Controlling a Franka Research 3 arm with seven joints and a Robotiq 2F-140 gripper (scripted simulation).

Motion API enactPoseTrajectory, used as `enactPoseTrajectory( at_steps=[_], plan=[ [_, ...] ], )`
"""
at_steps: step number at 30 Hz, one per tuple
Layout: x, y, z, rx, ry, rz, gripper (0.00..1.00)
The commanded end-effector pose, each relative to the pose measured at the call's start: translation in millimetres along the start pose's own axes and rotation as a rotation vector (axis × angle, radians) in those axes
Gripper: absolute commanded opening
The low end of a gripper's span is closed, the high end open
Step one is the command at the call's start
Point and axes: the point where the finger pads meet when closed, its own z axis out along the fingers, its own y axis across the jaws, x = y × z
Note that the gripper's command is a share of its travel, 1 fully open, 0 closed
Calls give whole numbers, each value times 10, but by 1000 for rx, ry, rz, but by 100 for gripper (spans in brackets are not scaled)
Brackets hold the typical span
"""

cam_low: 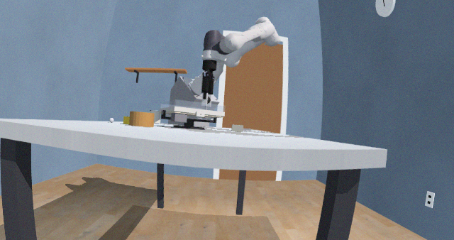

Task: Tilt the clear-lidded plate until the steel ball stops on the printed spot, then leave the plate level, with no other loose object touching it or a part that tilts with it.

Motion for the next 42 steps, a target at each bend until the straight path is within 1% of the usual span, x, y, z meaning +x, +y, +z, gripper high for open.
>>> enactPoseTrajectory(
  at_steps=[1, 2, 3, 36, 42],
  plan=[
    [1, 17, 0, -4, 0, -5, 36],
    [1, 17, 0, -4, 0, -5, 36],
    [1, 17, 0, -4, 0, -5, 0],
    [1, 17, 0, -4, 0, -5, 0],
    [1, 39, -54, -4, 0, -5, 0]
  ],
)
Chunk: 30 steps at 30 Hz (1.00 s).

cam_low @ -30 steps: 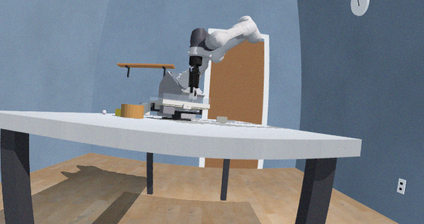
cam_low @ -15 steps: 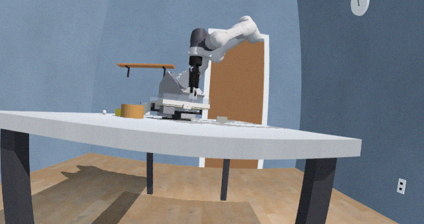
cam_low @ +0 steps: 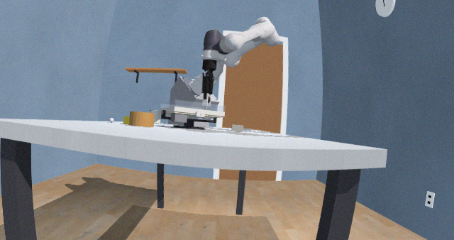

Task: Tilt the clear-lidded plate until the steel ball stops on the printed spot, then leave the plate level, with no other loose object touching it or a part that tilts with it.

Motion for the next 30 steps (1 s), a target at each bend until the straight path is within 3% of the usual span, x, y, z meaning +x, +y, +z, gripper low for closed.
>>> enactPoseTrajectory(
  at_steps=[1, 30],
  plan=[
    [1, 37, -47, -4, -1, -3, 0],
    [-19, 51, -80, -4, -1, -3, 0]
  ],
)
